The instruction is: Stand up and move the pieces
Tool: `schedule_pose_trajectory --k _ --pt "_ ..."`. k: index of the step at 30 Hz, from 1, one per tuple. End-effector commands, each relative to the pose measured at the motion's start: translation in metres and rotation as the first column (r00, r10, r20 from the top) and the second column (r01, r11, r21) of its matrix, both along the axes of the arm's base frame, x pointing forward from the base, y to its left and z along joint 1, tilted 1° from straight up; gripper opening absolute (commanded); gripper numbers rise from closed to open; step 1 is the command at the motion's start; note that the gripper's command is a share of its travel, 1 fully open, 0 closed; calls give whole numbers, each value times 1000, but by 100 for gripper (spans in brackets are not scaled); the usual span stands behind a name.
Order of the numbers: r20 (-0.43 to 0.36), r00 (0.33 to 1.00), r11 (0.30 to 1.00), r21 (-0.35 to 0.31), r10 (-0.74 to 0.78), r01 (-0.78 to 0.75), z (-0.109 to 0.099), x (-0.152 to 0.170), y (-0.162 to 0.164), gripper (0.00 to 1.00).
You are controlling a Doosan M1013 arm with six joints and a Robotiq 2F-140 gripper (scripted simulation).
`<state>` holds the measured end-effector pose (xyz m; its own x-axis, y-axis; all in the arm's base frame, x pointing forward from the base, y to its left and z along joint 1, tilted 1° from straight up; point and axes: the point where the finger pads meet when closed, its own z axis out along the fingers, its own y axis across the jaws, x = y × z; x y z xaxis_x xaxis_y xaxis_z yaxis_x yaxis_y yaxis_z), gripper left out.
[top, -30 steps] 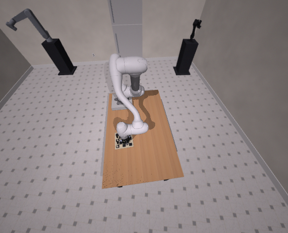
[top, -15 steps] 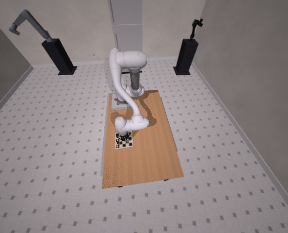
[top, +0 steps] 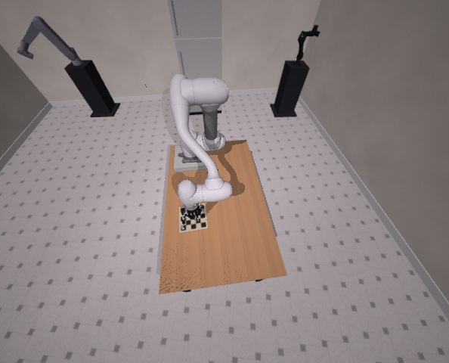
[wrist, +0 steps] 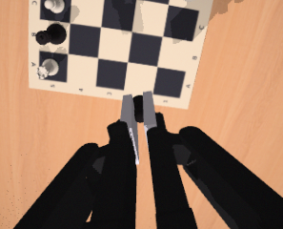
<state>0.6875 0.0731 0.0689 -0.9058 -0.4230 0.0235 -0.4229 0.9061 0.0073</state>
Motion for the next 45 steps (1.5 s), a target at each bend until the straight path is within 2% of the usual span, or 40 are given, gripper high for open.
schedule_pose_trajectory --k 1,2,5,7,25,34,36,45 --pt "1 997 997 -2 -71 71 -1 12 2 0" --pt "1 997 997 -2 -71 71 -1 12 2 0" --pt "2 958 958 -6 -285 285 -6 50 7 0" --pt "3 935 934 -8 -356 356 -8 63 9 0" --pt "3 933 933 -8 -360 360 -12 63 9 0" --pt "3 933 933 -8 -360 360 -43 63 9 0" --pt "3 933 933 -8 -360 360 -43 63 9 0" --pt "3 933 933 -8 -360 360 -85 62 9 0"
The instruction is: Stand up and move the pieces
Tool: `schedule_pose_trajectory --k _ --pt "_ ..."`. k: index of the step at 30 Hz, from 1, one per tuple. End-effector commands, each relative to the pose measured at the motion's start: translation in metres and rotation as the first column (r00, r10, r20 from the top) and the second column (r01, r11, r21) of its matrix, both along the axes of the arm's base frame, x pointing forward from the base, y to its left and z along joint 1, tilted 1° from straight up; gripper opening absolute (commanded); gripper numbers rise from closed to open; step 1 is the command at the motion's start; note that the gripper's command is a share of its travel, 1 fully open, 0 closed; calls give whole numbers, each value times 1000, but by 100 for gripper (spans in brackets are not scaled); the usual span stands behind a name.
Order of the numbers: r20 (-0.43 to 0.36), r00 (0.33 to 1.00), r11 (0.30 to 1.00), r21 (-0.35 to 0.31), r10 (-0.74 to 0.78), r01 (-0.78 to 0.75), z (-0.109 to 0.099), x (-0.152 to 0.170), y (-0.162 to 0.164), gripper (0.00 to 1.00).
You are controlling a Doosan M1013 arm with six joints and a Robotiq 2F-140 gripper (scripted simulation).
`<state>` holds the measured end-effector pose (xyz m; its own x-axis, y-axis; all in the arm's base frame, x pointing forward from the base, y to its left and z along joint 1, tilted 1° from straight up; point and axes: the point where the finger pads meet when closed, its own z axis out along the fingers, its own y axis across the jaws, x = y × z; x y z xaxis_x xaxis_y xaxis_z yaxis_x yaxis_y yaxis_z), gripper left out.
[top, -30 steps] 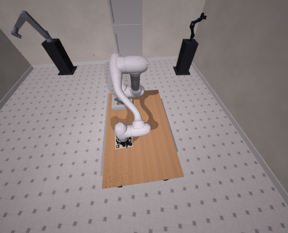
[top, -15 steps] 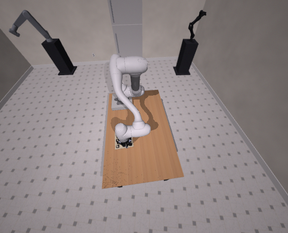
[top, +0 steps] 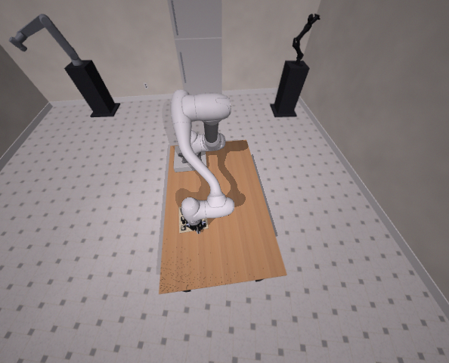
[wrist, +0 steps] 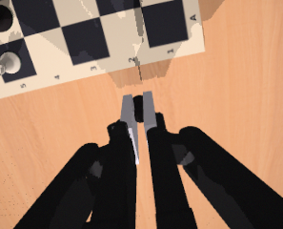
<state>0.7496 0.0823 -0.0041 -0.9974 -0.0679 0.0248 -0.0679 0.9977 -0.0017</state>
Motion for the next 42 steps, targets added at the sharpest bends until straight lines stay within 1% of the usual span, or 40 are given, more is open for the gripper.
schedule_pose_trajectory --k 1,6,11,42 --pt "0 1000 1000 0 0 0 -15 0 0 0" --pt "0 1000 1000 0 0 0 -27 0 0 0" --pt "0 1000 1000 0 0 0 -30 0 0 0" --pt "0 1000 1000 0 0 0 -30 0 0 0"
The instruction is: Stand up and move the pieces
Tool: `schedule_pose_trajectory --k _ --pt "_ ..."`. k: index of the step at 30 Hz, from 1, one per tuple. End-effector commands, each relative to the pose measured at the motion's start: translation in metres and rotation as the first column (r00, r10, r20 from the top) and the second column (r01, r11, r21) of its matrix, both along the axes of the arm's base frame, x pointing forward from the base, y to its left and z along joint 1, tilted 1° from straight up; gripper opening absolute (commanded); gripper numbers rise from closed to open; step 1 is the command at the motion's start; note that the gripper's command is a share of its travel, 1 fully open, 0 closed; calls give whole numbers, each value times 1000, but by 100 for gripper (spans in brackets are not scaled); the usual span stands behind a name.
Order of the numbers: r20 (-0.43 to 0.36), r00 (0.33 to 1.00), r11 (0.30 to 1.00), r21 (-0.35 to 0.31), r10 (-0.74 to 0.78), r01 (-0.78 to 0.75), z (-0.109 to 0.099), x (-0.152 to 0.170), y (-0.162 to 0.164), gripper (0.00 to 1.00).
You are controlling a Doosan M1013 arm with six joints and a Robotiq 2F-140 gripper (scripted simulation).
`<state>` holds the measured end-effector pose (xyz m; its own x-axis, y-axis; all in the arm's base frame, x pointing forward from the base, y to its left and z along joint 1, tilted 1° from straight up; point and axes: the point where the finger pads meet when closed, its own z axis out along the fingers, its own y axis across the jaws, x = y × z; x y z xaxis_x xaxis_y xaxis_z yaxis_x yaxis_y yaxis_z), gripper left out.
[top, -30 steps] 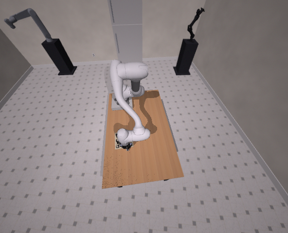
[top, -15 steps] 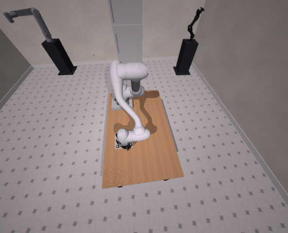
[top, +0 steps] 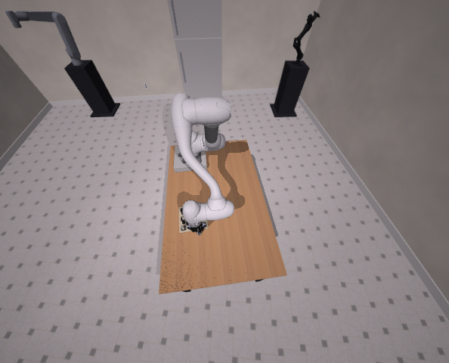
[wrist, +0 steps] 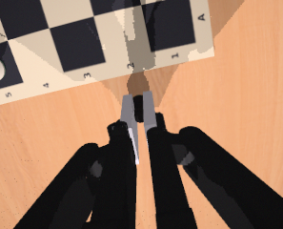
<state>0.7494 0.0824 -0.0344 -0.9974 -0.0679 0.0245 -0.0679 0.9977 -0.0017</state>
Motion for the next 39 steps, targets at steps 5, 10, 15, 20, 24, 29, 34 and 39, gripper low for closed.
schedule_pose_trajectory --k 5,10,15,20,24,29,34,39 --pt "0 1000 1000 0 0 0 0 0 0 0" --pt "0 1000 1000 0 0 0 0 0 0 0" --pt "0 1000 1000 0 0 0 -1 0 0 0" --pt "0 1000 1000 0 0 0 -2 0 0 0" --pt "0 1000 1000 0 0 0 -3 0 0 0" --pt "0 1000 1000 0 0 0 -3 0 0 0" --pt "0 1000 1000 0 0 0 -3 0 0 0" --pt "0 1000 1000 0 0 0 -3 0 0 0"
